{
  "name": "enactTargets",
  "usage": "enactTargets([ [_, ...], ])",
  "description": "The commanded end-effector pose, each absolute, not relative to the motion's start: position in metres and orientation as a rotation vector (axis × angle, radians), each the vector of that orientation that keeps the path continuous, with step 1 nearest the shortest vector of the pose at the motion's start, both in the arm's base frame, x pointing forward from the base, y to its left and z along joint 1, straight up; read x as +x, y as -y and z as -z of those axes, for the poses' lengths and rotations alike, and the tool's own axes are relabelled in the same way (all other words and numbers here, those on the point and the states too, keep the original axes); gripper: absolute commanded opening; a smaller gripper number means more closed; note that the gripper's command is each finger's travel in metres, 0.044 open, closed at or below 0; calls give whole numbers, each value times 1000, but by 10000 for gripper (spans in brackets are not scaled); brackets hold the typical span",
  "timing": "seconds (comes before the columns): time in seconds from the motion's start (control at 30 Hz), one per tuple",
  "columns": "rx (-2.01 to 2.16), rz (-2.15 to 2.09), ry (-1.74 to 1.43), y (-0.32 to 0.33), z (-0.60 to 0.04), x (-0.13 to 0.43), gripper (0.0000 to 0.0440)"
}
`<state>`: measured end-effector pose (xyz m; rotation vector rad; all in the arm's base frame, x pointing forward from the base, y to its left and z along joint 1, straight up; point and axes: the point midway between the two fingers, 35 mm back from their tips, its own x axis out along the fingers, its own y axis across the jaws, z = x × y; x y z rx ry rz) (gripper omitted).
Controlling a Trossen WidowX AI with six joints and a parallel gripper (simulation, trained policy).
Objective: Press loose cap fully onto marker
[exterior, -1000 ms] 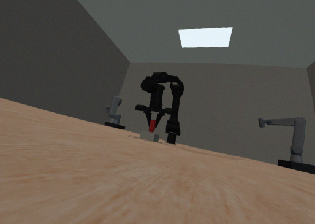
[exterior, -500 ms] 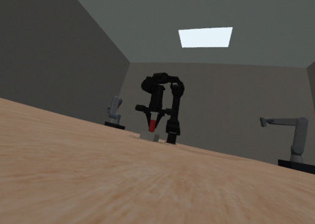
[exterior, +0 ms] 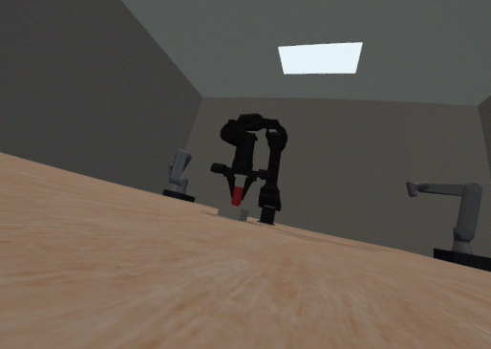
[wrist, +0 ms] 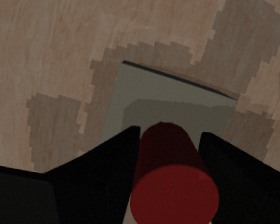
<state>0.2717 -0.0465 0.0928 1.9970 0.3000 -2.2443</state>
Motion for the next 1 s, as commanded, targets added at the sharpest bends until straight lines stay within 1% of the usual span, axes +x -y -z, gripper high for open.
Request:
enactTargets([
  [0.0, 1928, 2291, -267, 55, -78, 263, 73],
  [0.97, 1925, 2286, -268, 56, -78, 263, 107],
])
